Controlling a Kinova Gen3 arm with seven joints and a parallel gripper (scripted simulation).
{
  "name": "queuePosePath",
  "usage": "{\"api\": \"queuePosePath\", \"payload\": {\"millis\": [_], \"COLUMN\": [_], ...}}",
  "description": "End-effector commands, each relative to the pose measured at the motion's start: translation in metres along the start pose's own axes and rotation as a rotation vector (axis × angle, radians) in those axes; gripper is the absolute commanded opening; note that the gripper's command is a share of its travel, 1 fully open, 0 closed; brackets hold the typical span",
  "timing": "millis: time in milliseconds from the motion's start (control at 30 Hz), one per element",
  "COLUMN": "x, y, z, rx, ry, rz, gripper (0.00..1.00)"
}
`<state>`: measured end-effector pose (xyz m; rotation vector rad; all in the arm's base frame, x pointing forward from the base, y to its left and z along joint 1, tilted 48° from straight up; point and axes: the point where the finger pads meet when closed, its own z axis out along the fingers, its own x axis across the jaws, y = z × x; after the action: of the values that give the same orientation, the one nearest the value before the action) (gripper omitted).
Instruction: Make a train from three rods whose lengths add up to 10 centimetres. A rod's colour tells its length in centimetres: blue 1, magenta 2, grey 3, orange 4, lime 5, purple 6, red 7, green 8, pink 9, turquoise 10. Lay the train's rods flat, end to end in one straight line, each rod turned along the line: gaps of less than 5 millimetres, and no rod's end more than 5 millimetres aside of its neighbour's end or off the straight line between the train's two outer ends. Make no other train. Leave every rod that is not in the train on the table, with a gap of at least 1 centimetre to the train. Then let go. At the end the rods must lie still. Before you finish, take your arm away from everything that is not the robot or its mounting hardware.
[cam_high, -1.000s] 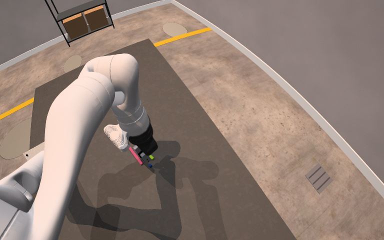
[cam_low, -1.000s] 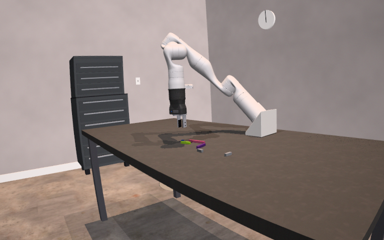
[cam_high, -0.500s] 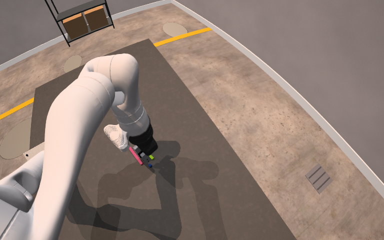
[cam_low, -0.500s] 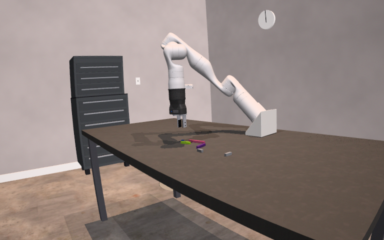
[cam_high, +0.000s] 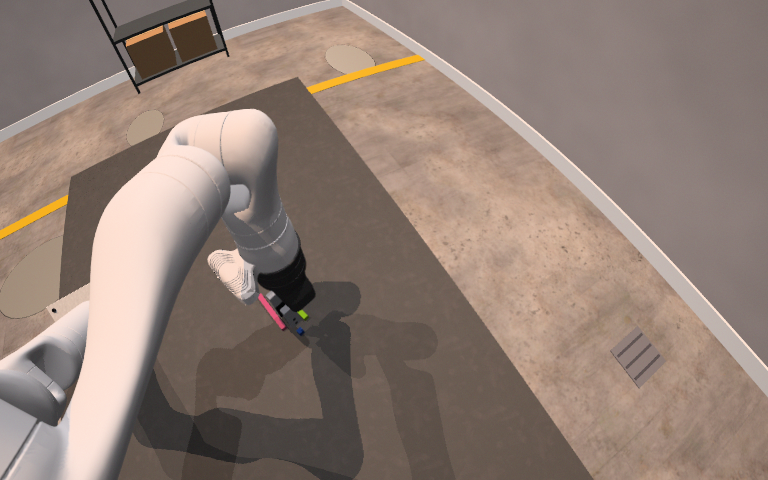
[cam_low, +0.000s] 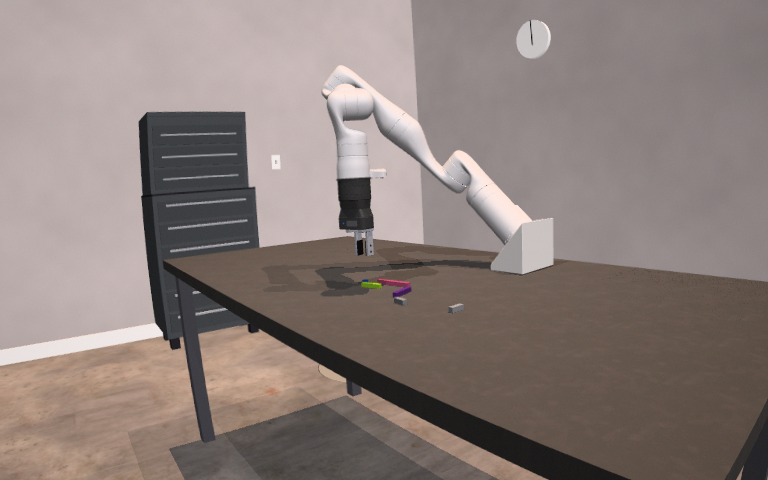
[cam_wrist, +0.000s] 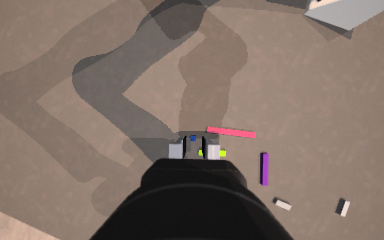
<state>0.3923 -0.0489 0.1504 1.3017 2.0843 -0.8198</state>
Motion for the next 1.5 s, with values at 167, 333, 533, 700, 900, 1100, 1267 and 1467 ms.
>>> {"api": "queuePosePath", "payload": {"millis": [167,333,533,700,900,1100,1267,1467], "x": [0.001,0.001,0.001,0.001,0.001,0.001,0.001,0.001], "y": [0.0,0.0,0.0,0.0,0.0,0.0,0.0,0.0], "z": [0.008,0.014,0.024,0.03,0.038,0.045,0.049,0.051], "rx": [0.001,0.001,0.001,0.001,0.001,0.001,0.001,0.001], "ry": [0.002,0.002,0.002,0.002,0.002,0.002,0.002,0.002], "rz": [0.005,0.005,0.005,0.005,0.005,0.006,0.006,0.006], "gripper": [0.54,0.54,0.54,0.54,0.54,0.54,0.54,0.54]}}
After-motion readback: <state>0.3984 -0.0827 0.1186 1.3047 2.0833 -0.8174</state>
